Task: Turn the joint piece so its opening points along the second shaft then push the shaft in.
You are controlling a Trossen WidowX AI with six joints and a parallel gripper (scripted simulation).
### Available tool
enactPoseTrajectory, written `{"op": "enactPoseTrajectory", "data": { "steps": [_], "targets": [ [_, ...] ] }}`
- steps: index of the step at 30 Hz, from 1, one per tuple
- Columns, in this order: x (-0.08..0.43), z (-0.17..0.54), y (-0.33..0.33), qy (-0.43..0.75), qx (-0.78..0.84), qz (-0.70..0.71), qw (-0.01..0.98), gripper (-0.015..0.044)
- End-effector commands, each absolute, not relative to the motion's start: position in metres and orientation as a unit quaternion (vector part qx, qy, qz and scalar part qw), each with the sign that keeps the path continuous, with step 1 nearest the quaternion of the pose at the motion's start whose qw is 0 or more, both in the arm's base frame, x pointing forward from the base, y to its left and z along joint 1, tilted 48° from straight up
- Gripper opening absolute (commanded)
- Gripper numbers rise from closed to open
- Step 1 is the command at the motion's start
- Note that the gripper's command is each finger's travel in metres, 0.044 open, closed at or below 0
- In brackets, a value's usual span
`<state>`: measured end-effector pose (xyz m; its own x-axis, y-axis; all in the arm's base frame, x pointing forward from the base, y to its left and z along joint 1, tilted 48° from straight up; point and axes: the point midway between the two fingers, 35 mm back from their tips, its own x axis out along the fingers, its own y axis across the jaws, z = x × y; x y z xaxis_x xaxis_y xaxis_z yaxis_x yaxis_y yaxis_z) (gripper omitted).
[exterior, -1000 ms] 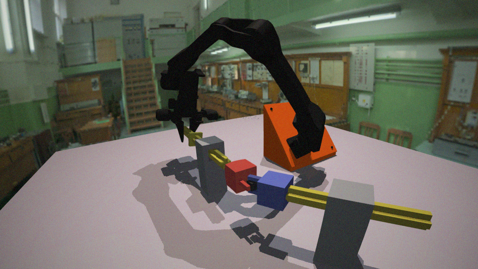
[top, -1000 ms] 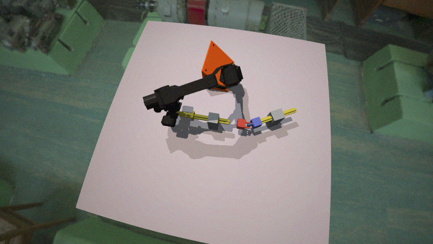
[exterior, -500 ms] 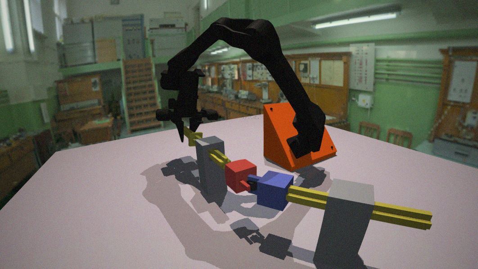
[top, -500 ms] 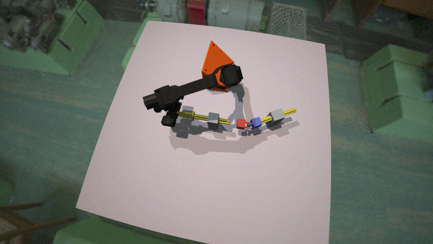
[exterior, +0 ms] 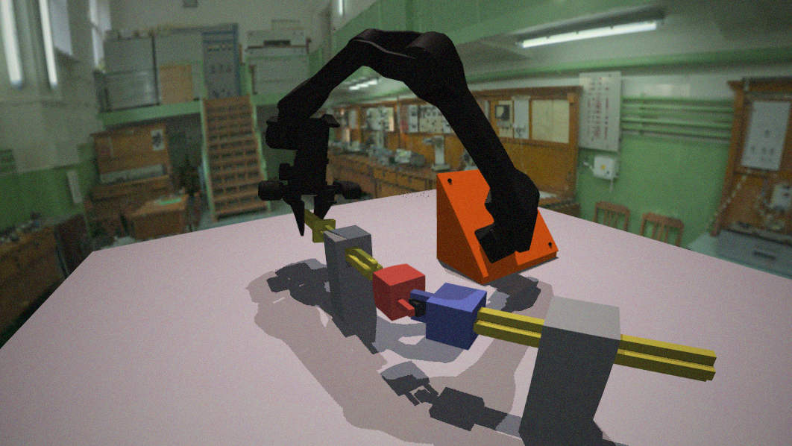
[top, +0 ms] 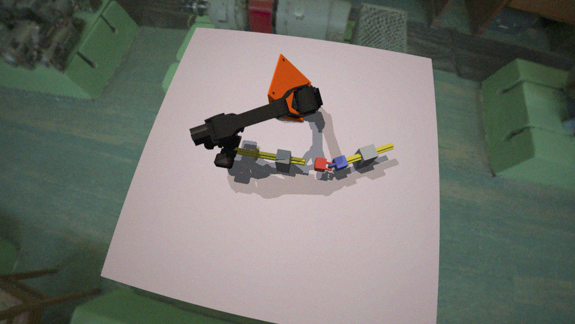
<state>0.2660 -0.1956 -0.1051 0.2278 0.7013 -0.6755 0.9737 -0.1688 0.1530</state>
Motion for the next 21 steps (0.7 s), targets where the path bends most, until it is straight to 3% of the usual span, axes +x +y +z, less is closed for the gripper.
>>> {"op": "enactPoseTrajectory", "data": {
  "steps": [1,21],
  "targets": [
    [0.2660,-0.1051,-0.1956,0.575,0.728,-0.234,0.291,0.0067],
    [0.2660,-0.1035,-0.1921,0.608,0.702,-0.247,0.277,0.0067]
  ]
}}
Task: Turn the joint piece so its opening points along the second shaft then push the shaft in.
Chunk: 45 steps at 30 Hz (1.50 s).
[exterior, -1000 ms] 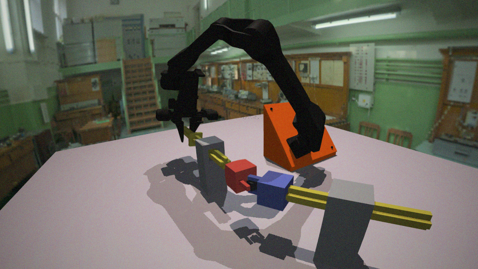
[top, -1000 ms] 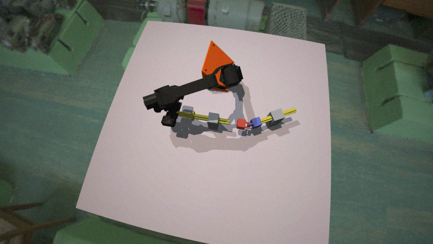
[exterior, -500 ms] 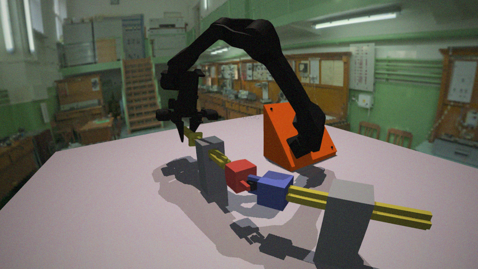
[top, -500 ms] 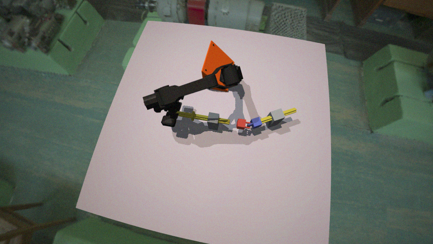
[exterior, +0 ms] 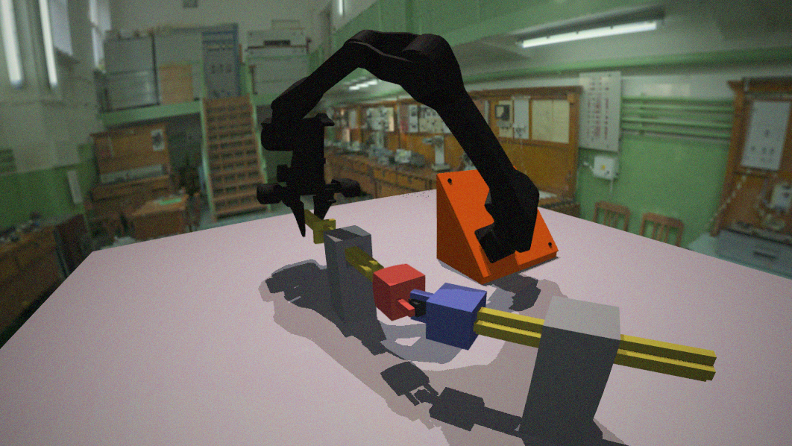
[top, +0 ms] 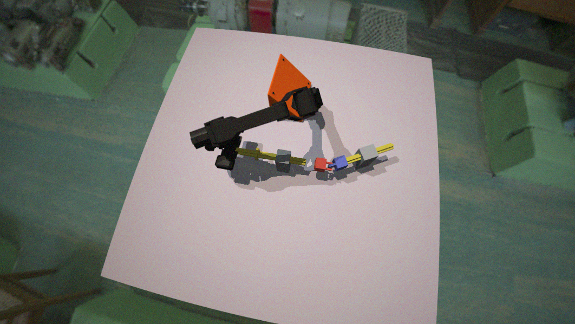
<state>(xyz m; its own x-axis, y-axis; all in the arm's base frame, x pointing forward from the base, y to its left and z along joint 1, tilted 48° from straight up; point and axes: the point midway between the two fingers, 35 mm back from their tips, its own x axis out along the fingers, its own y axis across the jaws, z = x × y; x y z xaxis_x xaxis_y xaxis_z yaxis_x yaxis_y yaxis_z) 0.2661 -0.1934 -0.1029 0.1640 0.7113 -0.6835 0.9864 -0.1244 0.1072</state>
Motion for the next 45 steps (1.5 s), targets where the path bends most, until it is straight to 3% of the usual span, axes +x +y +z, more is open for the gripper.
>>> {"op": "enactPoseTrajectory", "data": {
  "steps": [1,10,18,45],
  "targets": [
    [0.266,-0.103,-0.192,0.610,0.700,-0.248,0.276,0.0067],
    [0.266,-0.102,-0.191,0.625,0.687,-0.254,0.271,0.0067],
    [0.266,-0.101,-0.191,0.619,0.692,-0.252,0.274,0.0000],
    [0.267,-0.079,-0.169,0.627,0.685,-0.254,0.269,0.0000]
  ]
}}
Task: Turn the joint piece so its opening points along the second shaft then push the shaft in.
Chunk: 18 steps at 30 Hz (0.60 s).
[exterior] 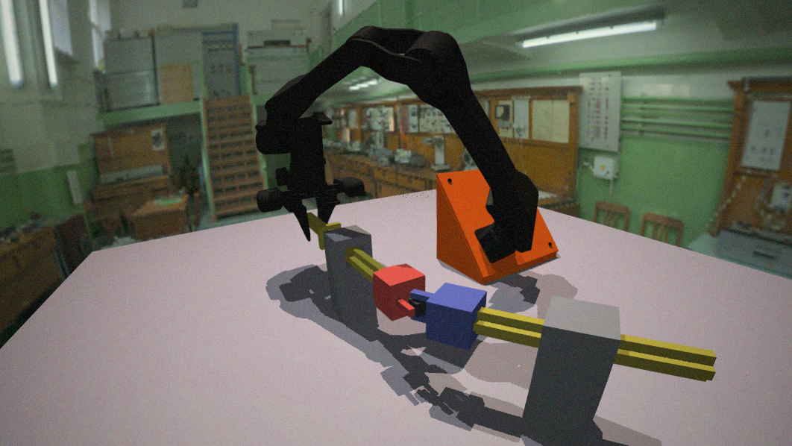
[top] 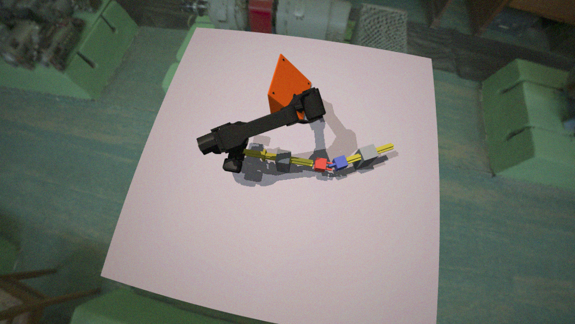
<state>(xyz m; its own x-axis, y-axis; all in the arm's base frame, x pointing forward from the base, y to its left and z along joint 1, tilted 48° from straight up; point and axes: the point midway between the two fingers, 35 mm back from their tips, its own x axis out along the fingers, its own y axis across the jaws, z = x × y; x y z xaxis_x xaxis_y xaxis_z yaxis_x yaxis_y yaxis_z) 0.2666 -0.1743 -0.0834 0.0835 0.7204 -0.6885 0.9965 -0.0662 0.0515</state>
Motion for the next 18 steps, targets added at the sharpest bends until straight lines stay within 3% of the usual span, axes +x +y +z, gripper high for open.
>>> {"op": "enactPoseTrajectory", "data": {
  "steps": [1,18],
  "targets": [
    [0.267,-0.078,-0.168,0.627,0.685,-0.254,0.269,0.0000],
    [0.267,-0.059,-0.149,0.628,0.685,-0.254,0.268,0.0000]
  ]
}}
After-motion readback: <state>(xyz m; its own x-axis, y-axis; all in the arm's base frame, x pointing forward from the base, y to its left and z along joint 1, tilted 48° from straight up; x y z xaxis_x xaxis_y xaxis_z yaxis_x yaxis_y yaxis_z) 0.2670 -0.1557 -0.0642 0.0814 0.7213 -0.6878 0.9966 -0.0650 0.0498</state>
